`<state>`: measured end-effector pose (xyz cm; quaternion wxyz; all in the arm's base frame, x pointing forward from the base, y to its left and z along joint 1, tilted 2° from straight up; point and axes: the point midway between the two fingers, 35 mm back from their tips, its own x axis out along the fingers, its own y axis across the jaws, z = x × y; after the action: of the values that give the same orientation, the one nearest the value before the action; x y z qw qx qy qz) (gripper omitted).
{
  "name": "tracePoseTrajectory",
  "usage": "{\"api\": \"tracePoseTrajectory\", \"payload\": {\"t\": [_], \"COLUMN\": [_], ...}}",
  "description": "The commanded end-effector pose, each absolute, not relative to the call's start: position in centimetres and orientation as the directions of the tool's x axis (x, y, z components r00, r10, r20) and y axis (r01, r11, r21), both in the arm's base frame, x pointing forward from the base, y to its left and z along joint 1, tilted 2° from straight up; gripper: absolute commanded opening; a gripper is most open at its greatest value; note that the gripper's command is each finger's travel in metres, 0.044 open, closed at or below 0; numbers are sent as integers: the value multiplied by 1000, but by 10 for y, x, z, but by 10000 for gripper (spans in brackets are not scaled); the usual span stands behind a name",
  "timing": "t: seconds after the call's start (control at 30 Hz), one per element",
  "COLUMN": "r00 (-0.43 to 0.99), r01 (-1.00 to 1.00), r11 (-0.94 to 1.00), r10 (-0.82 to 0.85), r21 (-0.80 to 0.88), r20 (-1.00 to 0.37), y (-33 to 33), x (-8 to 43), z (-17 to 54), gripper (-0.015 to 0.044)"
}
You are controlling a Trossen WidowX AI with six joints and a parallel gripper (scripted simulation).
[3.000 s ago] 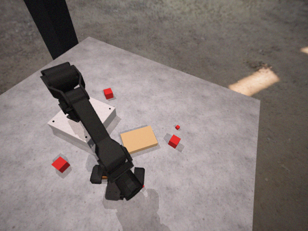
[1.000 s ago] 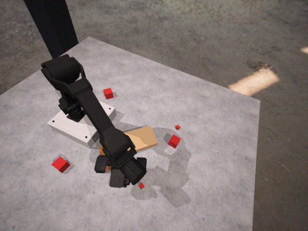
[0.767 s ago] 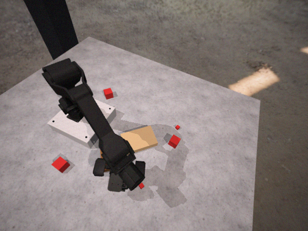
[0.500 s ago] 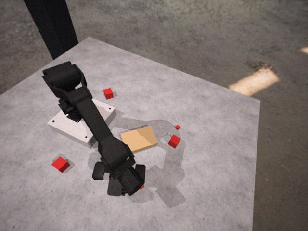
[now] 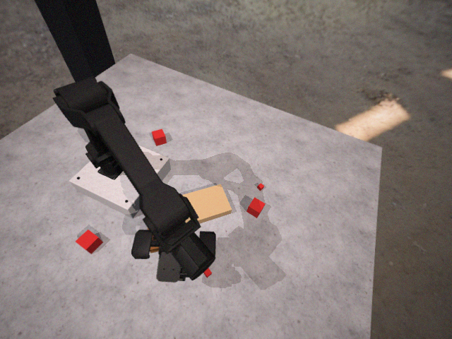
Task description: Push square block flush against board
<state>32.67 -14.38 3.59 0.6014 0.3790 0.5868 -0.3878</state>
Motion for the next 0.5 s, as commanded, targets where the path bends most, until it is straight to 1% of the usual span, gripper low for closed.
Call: {"api": "tracePoseTrajectory", "payload": {"t": [0.0, 0.07, 0.23, 0.37, 0.47], "r00": [2, 2, 2, 2, 2], "r01": [862, 839, 833, 779, 775], "r11": [507, 544, 554, 627, 632], "r10": [-19, -19, -19, -19, -19], "r21": [-8, -9, -9, -10, -11], "r20": [-1000, -1000, -1000, -1000, -1000], "y": [-132, -127, -127, -128, -128], "x": [327, 328, 328, 328, 328], "z": [35, 35, 32, -17, -20], "gripper": [0, 0, 0, 0, 0]}}
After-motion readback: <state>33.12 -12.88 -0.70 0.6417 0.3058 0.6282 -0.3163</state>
